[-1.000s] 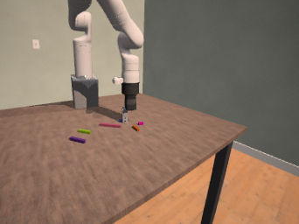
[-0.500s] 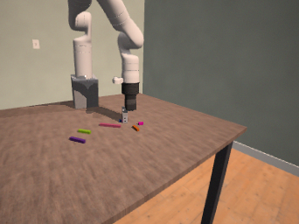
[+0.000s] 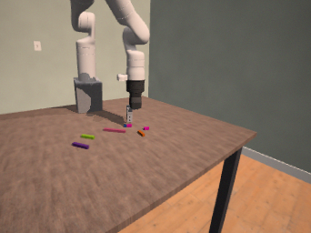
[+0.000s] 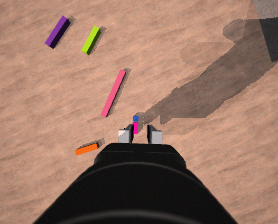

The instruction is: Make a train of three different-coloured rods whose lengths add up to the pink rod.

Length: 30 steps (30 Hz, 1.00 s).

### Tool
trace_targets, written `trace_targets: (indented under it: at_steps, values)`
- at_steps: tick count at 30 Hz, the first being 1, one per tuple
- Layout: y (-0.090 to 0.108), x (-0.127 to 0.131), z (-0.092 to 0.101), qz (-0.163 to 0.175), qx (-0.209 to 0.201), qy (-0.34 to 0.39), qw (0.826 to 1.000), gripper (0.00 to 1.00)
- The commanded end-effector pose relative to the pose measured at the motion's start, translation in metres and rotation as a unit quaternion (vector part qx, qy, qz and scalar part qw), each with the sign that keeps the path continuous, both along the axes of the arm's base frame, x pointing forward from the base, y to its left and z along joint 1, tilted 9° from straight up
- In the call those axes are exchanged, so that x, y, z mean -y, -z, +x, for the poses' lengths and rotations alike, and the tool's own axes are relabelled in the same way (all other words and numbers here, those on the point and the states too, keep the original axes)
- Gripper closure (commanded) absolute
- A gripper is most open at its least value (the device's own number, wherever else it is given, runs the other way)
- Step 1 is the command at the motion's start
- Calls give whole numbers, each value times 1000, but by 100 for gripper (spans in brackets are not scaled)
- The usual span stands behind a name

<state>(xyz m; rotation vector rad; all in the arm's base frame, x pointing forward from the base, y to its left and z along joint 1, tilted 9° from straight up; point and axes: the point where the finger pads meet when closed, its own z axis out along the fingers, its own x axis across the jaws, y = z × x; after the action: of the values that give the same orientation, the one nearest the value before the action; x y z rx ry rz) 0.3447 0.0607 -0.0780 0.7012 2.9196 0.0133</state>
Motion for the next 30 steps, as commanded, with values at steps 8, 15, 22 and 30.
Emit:
trace_targets:
  at_steps: [8, 15, 22, 30]
  values:
    - [-37, 2, 3, -2, 11, 0, 1000, 46]
    - [-59, 1, -1, -2, 11, 0, 1000, 46]
    - [-66, 1, -2, -2, 11, 0, 1000, 46]
    - [-67, 1, -2, -2, 11, 0, 1000, 0]
